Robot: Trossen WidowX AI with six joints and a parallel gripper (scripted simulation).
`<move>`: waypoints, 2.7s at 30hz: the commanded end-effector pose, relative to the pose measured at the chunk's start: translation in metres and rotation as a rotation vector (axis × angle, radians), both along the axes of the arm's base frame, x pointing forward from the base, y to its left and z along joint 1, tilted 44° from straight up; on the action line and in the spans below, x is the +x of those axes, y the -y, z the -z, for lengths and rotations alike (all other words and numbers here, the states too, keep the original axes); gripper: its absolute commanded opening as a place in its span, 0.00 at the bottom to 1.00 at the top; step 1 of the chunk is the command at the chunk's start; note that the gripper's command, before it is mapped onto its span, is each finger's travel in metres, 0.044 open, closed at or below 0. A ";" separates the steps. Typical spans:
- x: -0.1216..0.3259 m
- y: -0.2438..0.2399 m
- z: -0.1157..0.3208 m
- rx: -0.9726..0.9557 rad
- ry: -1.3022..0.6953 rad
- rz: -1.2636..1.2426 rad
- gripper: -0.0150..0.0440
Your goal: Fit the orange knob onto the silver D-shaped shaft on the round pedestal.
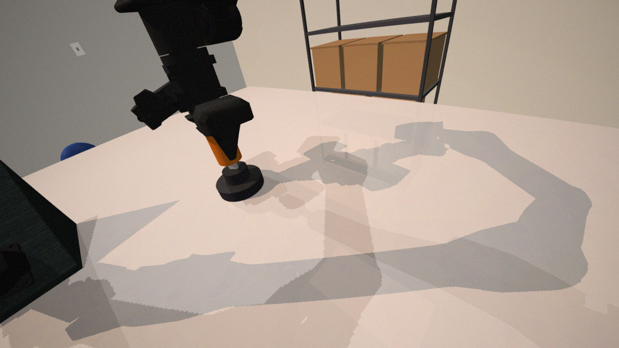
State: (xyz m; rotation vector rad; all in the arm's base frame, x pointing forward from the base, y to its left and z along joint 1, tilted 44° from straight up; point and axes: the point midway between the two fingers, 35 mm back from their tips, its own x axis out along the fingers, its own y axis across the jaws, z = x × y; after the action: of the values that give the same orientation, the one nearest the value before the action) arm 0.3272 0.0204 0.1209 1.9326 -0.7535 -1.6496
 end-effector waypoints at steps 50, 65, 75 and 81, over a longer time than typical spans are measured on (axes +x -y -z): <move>0.000 0.001 0.000 -0.025 -0.145 -0.158 0.25; 0.000 -0.003 -0.002 -0.023 -0.138 -0.151 0.25; 0.001 -0.003 -0.003 0.039 0.213 0.220 0.25; 0.001 -0.001 -0.002 0.089 0.500 0.522 0.25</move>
State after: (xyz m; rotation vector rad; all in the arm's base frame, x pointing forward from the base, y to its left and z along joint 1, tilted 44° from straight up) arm 0.3279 0.0216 0.1227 2.1994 -1.1657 -1.5872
